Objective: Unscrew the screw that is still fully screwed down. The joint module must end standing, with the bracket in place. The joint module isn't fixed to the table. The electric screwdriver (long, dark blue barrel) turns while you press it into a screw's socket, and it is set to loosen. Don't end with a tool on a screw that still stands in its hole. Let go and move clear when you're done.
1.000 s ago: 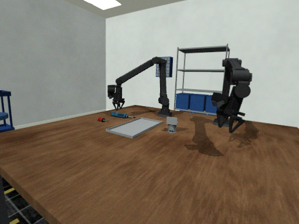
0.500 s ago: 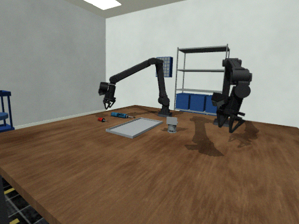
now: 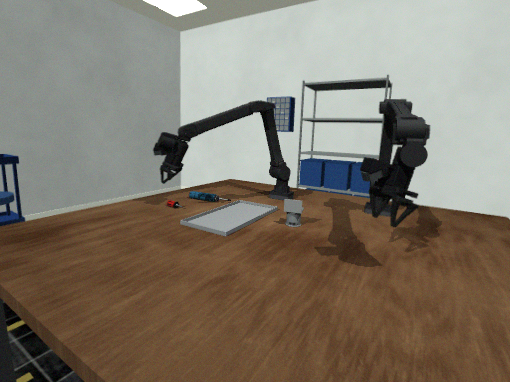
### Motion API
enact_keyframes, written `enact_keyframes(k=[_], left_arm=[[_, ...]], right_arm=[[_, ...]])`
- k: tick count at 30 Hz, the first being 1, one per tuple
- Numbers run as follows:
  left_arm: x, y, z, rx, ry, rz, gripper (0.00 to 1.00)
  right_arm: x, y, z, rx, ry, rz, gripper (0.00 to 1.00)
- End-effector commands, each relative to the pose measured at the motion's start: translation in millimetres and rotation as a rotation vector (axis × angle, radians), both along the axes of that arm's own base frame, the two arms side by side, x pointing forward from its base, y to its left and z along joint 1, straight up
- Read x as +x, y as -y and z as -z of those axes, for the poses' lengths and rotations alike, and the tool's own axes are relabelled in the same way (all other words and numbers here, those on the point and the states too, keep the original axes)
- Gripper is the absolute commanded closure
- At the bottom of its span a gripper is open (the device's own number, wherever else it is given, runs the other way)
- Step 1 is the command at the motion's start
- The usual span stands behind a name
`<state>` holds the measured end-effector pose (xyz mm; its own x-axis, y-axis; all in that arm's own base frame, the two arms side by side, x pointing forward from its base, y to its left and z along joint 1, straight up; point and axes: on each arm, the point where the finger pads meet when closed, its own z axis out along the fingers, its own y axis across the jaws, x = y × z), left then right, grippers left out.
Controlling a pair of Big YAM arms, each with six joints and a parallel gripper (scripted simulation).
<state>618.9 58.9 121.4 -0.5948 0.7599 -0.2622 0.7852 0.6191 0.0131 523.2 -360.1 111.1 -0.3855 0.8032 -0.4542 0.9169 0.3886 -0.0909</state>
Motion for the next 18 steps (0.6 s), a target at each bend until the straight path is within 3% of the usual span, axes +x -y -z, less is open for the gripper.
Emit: enact_keyframes(k=[1,2,12,18], left_arm=[[11.1,-2.0,-18.4,0.006,0.041,0.005,0.14],[11.1,-2.0,-18.4,0.006,0.041,0.005,0.14],[11.1,-2.0,-18.4,0.006,0.041,0.005,0.14],[11.1,-2.0,-18.4,0.006,0.041,0.005,0.14]], right_arm=[[17.7,28.7,-18.9,-0.05,0.037,0.012,0.35],[36.7,14.9,-22.9,-0.071,0.049,-0.018,0.35],[128.5,-6.7,-57.1,-0.257,0.104,-0.098,0.35],[126.8,2.5,-59.5,-0.271,0.1,-0.081,0.35]])
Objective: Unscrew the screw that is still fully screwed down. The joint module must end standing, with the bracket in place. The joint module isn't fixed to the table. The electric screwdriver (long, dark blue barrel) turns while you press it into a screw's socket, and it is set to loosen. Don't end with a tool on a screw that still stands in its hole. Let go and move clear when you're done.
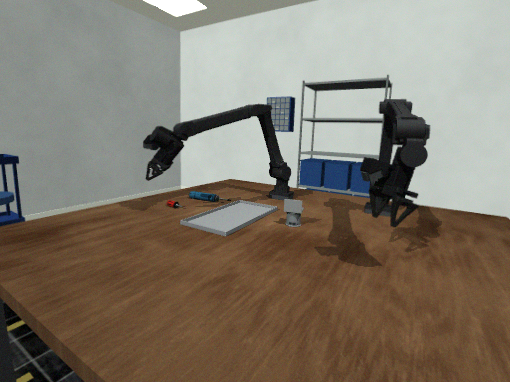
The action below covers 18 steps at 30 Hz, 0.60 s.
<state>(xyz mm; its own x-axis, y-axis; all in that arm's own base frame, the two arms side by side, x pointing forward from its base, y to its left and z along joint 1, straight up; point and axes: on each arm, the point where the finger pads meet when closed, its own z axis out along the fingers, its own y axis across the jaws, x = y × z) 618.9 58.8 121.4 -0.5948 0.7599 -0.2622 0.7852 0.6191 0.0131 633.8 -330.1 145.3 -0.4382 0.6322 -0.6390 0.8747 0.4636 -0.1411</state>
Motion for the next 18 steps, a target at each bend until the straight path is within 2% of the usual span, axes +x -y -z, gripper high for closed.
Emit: enact_keyframes(k=[1,2,11,16,17,18], left_arm=[[11.1,-2.0,-18.4,0.006,0.041,0.005,0.14],[11.1,-2.0,-18.4,0.006,0.041,0.005,0.14],[11.1,-2.0,-18.4,0.006,0.041,0.005,0.14],[11.1,-2.0,-18.4,0.006,0.041,0.005,0.14],[11.1,-2.0,-18.4,0.006,0.041,0.005,0.14],[11.1,-2.0,-18.4,0.006,0.041,0.005,0.14]], right_arm=[[26.2,28.6,-30.3,-0.061,0.071,0.021,0.35],[42.2,8.8,-34.0,-0.077,0.079,-0.007,0.35],[109.8,-33.7,-63.5,-0.219,0.133,-0.056,0.35],[109.9,-35.2,-62.6,-0.215,0.122,-0.058,0.35],[111.4,-24.7,-68.1,-0.235,0.142,-0.036,0.35],[122.3,-36.2,-74.0,-0.252,0.168,-0.044,0.35]])
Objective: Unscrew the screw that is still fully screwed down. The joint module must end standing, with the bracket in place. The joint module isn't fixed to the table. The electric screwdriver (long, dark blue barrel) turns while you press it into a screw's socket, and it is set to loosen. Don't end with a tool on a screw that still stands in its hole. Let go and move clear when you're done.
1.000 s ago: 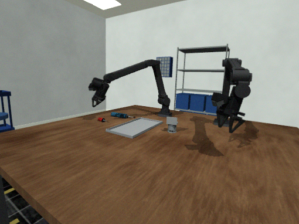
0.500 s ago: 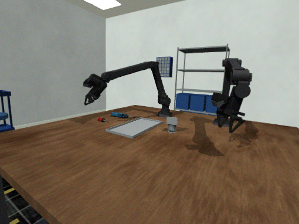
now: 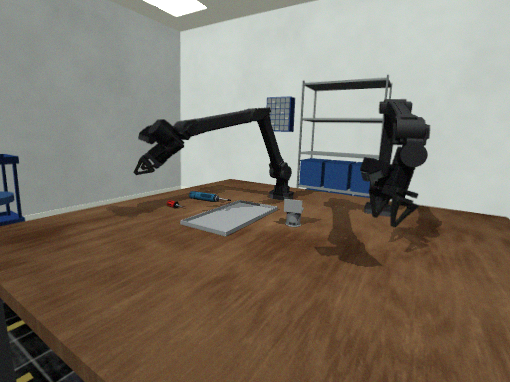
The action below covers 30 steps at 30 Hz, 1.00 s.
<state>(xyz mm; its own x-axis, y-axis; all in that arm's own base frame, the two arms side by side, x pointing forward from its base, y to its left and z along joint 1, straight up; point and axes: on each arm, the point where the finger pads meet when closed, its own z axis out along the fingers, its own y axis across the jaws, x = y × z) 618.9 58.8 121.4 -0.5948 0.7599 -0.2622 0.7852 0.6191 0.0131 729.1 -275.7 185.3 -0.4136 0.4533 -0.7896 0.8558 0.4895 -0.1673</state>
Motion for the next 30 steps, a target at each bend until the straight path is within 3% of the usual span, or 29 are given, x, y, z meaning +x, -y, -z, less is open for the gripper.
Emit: enact_keyframes(k=[1,10,16,18,27,30], left_arm=[[11.1,-2.0,-18.4,0.006,0.041,0.005,0.14],[11.1,-2.0,-18.4,0.006,0.041,0.005,0.14],[11.1,-2.0,-18.4,0.006,0.041,0.005,0.14],[11.1,-2.0,-18.4,0.006,0.041,0.005,0.14],[11.1,-2.0,-18.4,0.006,0.041,0.005,0.14],[11.1,-2.0,-18.4,0.006,0.041,0.005,0.14]], right_arm=[[37.6,-0.6,-37.6,-0.052,0.096,-0.003,0.35],[90.7,-63.3,-67.3,-0.171,0.168,-0.031,0.35],[88.2,-53.7,-68.4,-0.182,0.163,-0.01,0.35],[103.9,-88.7,-79.2,-0.202,0.22,-0.029,0.35],[135.6,-165.0,-104.7,-0.293,0.295,-0.037,0.35],[134.9,-165.0,-103.4,-0.293,0.286,-0.038,0.35]])
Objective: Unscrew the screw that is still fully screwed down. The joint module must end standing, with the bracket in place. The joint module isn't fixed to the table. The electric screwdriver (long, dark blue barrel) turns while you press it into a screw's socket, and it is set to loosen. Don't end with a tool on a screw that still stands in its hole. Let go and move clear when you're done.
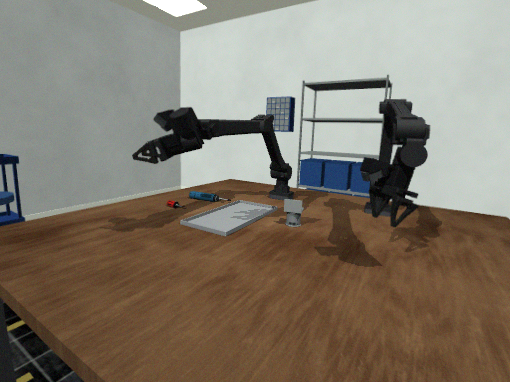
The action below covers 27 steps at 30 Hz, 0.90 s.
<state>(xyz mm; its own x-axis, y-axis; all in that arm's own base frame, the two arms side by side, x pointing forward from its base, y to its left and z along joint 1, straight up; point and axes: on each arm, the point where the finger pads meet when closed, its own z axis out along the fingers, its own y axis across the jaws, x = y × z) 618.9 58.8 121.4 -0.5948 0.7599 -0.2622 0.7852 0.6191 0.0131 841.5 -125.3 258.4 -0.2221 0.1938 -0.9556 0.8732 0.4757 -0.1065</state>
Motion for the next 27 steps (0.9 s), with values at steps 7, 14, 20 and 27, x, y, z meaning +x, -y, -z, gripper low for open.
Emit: enact_keyframes(k=[7,14,20,27], left_arm=[[11.1,-2.0,-18.4,0.006,0.041,0.005,0.14],[11.1,-2.0,-18.4,0.006,0.041,0.005,0.14],[11.1,-2.0,-18.4,0.006,0.041,0.005,0.14],[11.1,-2.0,-18.4,0.006,0.041,0.005,0.14]], right_arm=[[19.8,4.8,-30.2,-0.006,0.067,0.009,0.35],[20.2,2.4,-30.2,-0.005,0.067,0.006,0.35],[22.6,-14.7,-30.2,-0.004,0.067,-0.014,0.35],[21.5,-6.3,-30.2,-0.005,0.067,-0.004,0.35]])
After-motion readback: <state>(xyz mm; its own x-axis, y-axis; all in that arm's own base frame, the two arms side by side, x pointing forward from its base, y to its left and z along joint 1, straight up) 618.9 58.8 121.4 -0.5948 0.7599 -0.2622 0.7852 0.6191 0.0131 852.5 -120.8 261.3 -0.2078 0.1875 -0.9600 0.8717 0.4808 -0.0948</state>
